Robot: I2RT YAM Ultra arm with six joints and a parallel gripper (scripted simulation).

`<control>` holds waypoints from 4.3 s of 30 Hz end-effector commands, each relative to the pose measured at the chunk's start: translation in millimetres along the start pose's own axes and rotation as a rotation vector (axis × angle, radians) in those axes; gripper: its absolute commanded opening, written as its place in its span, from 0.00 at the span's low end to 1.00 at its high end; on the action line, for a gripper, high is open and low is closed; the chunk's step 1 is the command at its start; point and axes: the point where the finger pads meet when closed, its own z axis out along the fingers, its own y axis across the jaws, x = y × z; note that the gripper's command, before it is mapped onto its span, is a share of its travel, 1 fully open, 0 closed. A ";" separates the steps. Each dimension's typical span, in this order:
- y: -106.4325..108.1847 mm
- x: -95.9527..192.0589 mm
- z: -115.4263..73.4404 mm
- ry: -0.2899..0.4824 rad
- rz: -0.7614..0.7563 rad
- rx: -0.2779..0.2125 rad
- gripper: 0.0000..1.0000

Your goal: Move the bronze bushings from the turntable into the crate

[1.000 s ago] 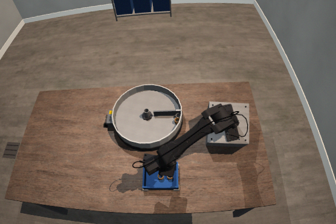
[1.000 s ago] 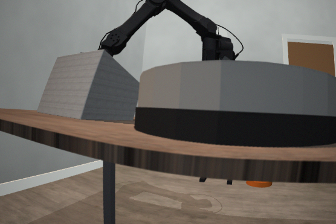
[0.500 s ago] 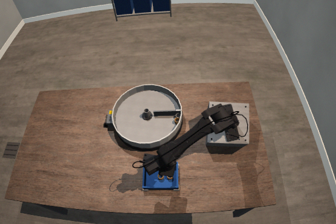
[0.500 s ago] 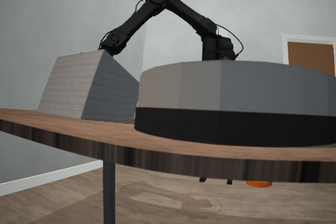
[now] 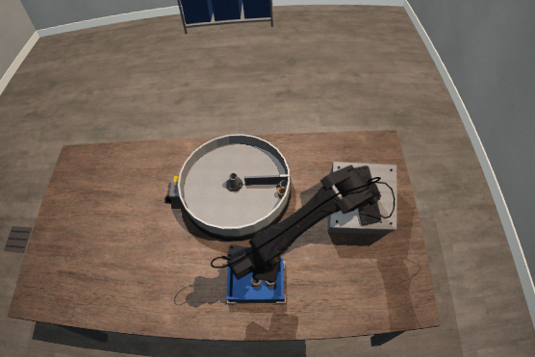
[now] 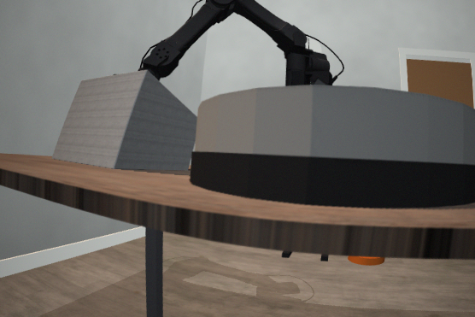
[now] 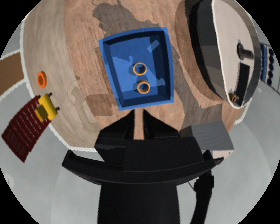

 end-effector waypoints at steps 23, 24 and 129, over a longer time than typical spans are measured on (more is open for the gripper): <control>5.9 -7.9 -23.7 -0.035 -0.004 -0.033 0.14; 5.9 -7.9 -23.7 -0.035 -0.004 -0.033 0.14; -341.7 -33.0 -4.5 -0.008 1.195 -0.002 0.13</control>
